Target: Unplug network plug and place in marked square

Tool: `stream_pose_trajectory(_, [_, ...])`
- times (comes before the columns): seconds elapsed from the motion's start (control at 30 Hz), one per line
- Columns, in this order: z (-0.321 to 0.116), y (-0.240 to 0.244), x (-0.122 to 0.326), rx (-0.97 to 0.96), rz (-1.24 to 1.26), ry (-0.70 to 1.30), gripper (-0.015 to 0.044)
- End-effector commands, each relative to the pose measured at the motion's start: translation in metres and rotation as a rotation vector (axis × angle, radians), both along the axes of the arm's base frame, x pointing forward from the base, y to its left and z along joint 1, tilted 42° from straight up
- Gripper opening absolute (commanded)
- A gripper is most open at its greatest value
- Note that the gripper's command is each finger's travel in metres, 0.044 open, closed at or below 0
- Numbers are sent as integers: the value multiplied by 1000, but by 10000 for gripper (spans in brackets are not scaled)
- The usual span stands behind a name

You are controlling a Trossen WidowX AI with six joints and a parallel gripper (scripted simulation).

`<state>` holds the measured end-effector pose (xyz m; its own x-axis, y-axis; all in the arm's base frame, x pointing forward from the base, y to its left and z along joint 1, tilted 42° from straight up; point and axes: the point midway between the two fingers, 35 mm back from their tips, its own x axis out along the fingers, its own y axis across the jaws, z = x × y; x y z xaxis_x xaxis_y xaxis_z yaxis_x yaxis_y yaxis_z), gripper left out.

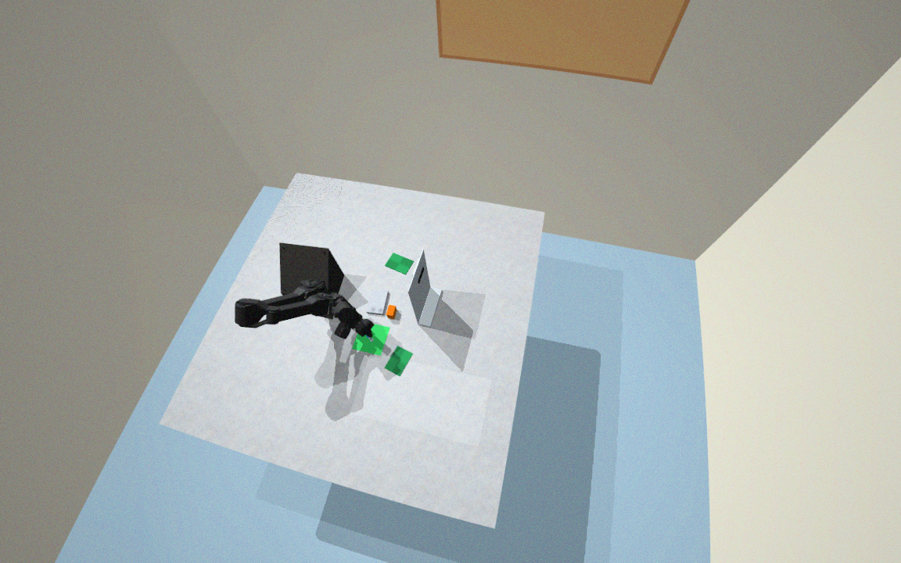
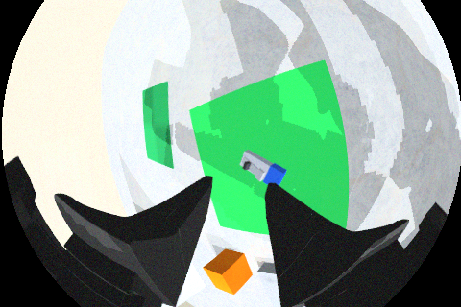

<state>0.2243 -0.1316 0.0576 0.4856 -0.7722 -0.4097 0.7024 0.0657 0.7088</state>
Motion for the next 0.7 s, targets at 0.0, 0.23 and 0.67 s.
stream_pose_trajectory(0.0, [2,2,-1,1,-4,-6,156])
stream_pose_trajectory(0.23, [4,5,-4,0,-3,-5,156])
stream_pose_trajectory(0.67, [6,12,-6,3,-3,-3,156])
